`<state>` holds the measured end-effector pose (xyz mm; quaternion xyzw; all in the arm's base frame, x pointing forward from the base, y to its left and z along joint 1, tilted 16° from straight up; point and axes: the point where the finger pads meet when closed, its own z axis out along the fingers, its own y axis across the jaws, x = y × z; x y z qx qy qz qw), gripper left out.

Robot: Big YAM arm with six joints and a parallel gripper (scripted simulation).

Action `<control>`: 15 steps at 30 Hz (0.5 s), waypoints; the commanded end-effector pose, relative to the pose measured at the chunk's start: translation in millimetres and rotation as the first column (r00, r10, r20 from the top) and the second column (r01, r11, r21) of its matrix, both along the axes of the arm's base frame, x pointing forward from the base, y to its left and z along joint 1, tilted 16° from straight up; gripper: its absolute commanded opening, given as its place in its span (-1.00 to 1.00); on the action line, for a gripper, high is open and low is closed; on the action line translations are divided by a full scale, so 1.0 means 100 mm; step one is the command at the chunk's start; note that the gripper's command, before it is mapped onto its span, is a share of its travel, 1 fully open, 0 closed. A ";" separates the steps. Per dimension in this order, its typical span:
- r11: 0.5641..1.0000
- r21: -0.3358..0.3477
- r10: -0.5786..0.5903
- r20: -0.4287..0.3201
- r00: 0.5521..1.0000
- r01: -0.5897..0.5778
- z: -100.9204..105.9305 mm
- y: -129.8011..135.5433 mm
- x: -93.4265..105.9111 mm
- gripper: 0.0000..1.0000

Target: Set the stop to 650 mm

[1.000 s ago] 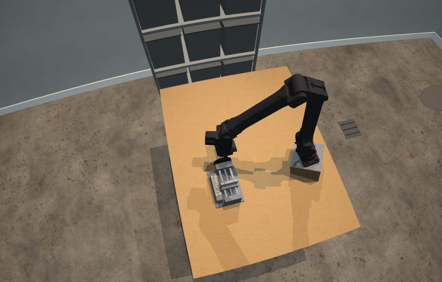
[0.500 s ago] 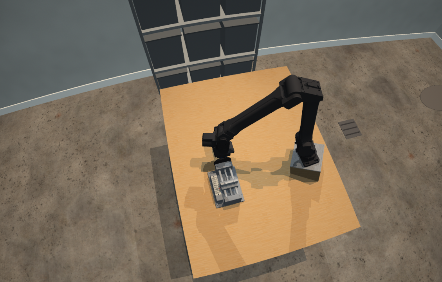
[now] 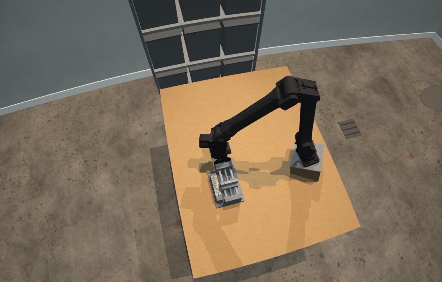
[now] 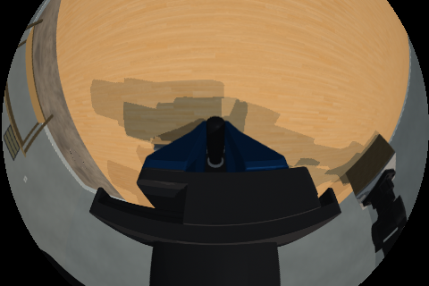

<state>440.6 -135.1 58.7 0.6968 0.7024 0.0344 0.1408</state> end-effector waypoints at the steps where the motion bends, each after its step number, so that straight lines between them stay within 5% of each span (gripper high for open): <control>1: 1.000 -0.017 -0.013 0.037 0.999 0.013 0.08 -0.09 0.26 -0.87; 15: 1.000 -0.012 -0.003 0.033 0.999 0.003 0.18 -0.01 0.42 -0.87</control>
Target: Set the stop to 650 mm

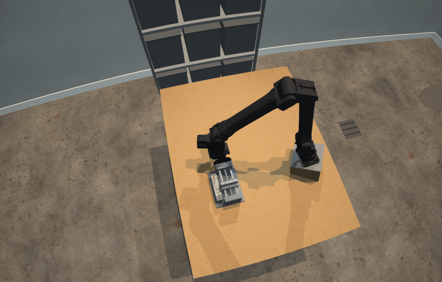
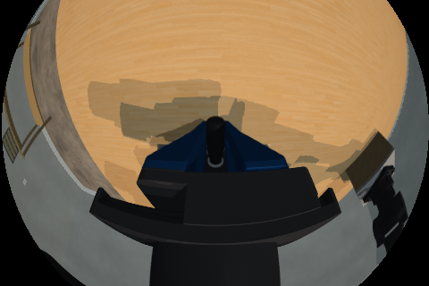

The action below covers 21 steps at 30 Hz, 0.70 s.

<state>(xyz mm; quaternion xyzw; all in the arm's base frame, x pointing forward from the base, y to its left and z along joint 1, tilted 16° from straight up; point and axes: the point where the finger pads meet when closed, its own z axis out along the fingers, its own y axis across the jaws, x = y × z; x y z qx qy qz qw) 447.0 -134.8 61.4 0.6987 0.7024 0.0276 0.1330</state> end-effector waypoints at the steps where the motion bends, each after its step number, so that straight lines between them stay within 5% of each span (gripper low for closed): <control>1: 1.000 -0.014 0.002 0.053 0.999 -0.001 0.16 -0.01 0.36 -0.87; 21: 1.000 -0.013 0.002 0.058 0.998 -0.002 0.28 0.01 0.44 -0.87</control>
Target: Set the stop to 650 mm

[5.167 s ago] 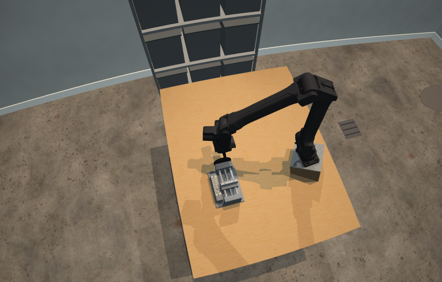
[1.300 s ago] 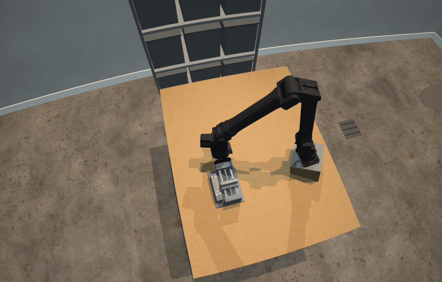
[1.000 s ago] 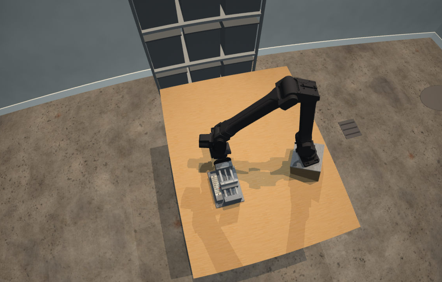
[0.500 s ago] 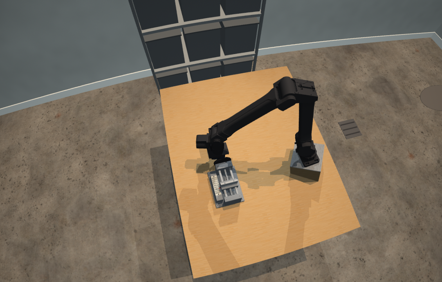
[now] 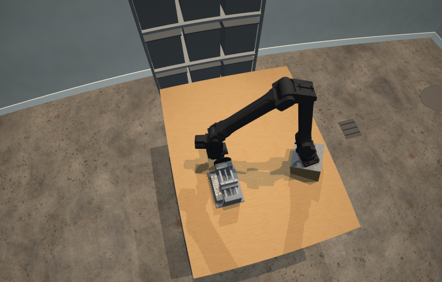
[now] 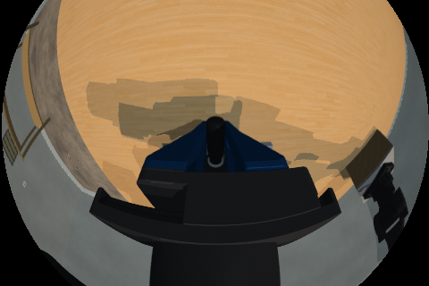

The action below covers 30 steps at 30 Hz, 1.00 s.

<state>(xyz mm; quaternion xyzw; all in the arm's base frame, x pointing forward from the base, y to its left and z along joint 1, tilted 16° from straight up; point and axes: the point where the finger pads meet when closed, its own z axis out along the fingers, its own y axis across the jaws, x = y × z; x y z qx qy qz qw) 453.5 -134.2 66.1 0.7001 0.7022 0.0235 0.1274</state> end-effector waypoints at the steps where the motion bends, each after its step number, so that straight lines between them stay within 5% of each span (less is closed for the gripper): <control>1: 1.000 -0.016 0.005 0.069 0.998 -0.004 0.23 0.00 0.37 -0.87; 23: 1.000 -0.014 0.006 0.068 0.998 -0.005 0.36 0.03 0.45 -0.87; 30: 1.000 -0.023 0.006 0.106 0.994 -0.004 0.63 0.04 0.45 -0.87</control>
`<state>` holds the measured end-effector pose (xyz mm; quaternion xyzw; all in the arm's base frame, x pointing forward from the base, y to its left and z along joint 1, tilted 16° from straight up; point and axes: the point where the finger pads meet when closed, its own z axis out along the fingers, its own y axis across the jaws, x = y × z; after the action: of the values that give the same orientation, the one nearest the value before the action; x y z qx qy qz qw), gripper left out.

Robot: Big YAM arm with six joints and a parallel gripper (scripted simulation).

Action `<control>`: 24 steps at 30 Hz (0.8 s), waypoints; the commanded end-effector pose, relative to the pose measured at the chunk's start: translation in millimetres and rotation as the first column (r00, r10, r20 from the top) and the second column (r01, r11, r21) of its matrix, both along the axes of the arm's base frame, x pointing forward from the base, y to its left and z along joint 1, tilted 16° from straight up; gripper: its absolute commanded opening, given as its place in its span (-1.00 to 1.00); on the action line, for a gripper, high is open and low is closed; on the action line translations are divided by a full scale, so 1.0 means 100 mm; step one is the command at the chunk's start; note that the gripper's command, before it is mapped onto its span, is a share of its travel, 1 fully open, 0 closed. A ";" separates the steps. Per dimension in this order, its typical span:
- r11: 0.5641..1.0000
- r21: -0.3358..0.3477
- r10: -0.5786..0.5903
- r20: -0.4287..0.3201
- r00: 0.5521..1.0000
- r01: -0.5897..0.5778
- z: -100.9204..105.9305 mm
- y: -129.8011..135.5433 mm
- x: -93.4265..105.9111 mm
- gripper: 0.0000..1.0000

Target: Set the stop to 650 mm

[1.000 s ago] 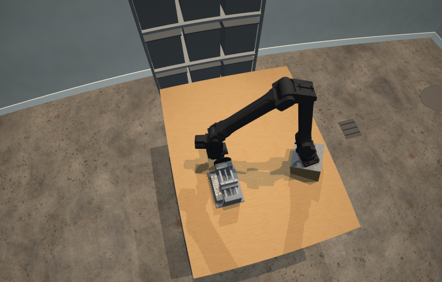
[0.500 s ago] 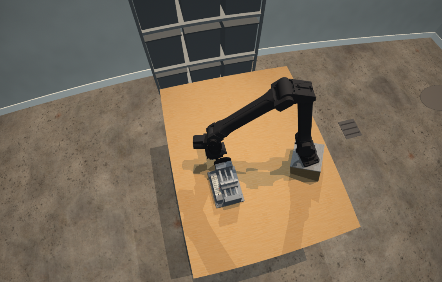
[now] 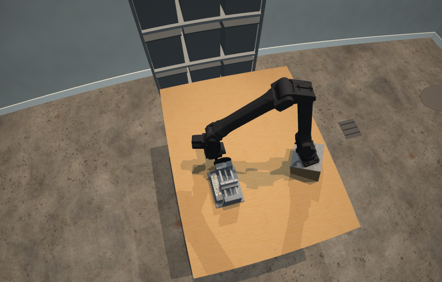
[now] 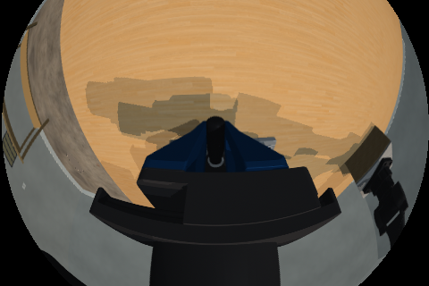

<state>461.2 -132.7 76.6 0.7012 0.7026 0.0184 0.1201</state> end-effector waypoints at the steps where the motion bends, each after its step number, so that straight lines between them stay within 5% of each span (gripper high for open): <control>1: 1.000 -0.028 0.009 0.128 0.992 -0.005 0.53 0.02 0.38 -0.87; 24: 1.000 -0.025 0.009 0.113 0.994 -0.006 0.63 0.04 0.32 -0.87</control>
<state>463.9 -131.3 85.6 0.7010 0.7025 0.0196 0.1211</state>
